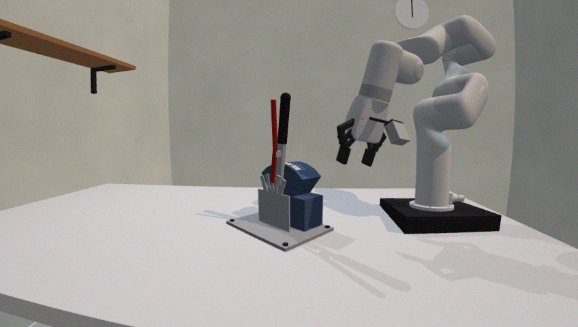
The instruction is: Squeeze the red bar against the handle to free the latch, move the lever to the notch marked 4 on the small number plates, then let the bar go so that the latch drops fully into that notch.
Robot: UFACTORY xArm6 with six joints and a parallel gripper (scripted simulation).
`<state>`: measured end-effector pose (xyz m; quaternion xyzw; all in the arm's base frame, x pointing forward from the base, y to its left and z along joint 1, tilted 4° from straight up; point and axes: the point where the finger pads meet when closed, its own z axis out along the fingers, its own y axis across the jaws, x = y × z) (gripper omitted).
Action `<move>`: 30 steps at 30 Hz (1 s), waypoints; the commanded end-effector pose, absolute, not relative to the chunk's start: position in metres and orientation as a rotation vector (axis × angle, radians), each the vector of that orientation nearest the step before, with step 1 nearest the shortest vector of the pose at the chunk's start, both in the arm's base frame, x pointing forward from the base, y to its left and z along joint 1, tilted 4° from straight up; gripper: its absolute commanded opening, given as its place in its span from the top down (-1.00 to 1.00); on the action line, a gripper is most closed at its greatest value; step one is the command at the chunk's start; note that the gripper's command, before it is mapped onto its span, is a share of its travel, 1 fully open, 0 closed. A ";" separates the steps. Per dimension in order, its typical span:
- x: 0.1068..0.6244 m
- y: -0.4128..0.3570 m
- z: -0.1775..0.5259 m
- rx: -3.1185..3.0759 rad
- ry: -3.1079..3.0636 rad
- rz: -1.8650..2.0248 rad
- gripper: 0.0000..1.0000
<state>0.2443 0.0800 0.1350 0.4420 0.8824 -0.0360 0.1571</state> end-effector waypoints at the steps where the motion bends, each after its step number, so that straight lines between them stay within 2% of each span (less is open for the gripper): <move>1: 0.245 0.081 0.136 1.265 2.524 -0.099 -1.00; 21: 0.246 0.081 0.137 1.278 2.517 -0.097 -1.00; 30: 0.262 0.084 0.161 1.606 2.335 -0.060 -1.00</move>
